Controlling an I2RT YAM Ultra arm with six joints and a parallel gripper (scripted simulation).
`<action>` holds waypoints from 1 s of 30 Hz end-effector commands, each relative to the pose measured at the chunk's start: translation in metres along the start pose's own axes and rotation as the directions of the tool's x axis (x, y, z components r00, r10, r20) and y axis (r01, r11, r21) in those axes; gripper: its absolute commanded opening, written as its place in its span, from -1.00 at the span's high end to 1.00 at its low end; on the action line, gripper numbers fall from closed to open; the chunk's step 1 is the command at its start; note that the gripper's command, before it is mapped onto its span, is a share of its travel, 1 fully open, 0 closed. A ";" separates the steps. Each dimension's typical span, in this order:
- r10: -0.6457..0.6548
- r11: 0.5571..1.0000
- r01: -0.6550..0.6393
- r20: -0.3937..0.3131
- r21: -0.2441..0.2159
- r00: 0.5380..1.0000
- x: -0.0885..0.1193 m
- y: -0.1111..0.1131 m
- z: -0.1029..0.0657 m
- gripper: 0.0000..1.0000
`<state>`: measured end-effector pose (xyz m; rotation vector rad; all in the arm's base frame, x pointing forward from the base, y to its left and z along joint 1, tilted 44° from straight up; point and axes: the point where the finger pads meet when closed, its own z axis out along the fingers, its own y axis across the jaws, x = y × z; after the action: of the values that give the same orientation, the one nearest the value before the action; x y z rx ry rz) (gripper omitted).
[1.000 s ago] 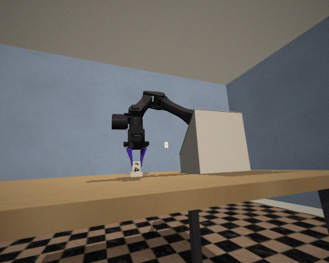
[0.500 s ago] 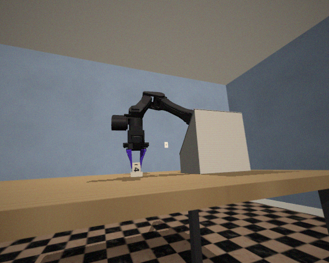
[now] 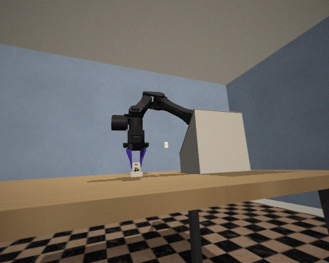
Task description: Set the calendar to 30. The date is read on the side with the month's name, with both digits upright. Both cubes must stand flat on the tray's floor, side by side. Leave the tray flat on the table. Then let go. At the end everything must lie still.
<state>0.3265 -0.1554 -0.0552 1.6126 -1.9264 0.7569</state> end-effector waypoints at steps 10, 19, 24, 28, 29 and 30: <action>0.000 1.000 0.000 0.003 0.008 1.000 -0.001 -0.002 -0.002 0.45; 0.000 1.000 0.000 0.003 0.008 1.000 -0.001 -0.002 -0.001 0.45; 0.000 1.000 0.000 0.002 0.008 1.000 -0.001 -0.002 0.001 0.45; 0.000 1.000 0.000 0.002 0.008 1.000 -0.001 -0.002 0.002 0.45; 0.000 1.000 0.000 0.002 0.008 1.000 -0.001 -0.002 0.003 0.45; 0.000 1.000 0.000 0.002 0.008 1.000 -0.001 -0.002 0.003 0.45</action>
<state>0.3255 -0.1595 -0.0595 1.6100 -1.9265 0.7545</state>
